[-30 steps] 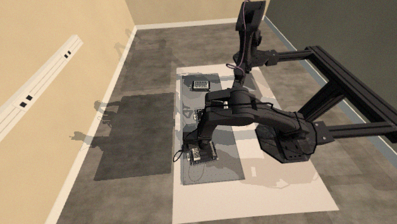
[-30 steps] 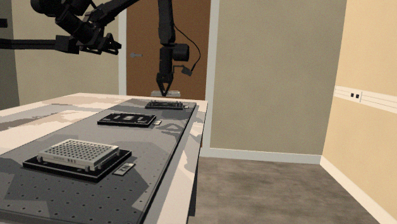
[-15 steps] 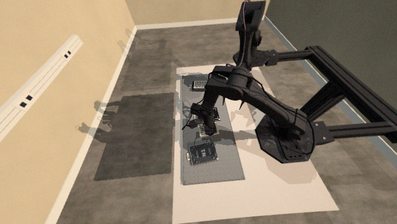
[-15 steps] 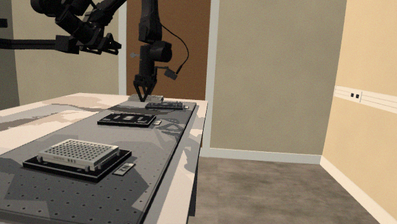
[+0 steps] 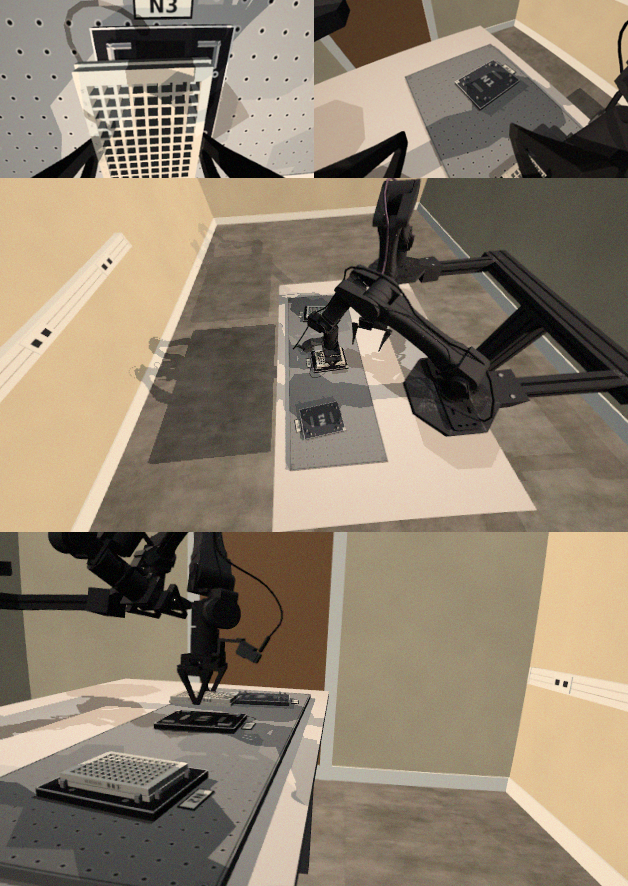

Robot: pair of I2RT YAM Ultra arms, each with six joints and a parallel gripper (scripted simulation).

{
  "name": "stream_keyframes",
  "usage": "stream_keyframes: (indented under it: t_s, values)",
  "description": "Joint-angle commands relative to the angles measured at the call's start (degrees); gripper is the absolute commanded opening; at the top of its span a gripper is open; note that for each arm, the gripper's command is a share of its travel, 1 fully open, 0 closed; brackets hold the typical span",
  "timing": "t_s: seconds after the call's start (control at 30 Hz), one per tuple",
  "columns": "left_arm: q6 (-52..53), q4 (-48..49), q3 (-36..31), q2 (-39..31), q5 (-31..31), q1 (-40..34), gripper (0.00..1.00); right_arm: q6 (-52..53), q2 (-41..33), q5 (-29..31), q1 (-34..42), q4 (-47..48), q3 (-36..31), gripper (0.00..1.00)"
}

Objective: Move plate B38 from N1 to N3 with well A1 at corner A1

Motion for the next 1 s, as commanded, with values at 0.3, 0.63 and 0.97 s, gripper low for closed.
stream_keyframes:
  t_s: [0.3,0.63,0.97]
  values:
    - [-1.6,-3.3,5.2,1.0,-0.2,-2.2,0.82,-0.3,-1.6,-0.5,0.2,0.2,-0.5,1.0]
    - [-1.5,-4.5,8.2,4.0,-0.2,-1.7,0.82,-0.3,-1.6,-0.5,0.2,0.2,-0.5,1.0]
    - [-1.5,-3.9,7.7,3.5,-0.2,-1.7,0.82,-0.3,-1.6,-0.5,0.2,0.2,-0.5,1.0]
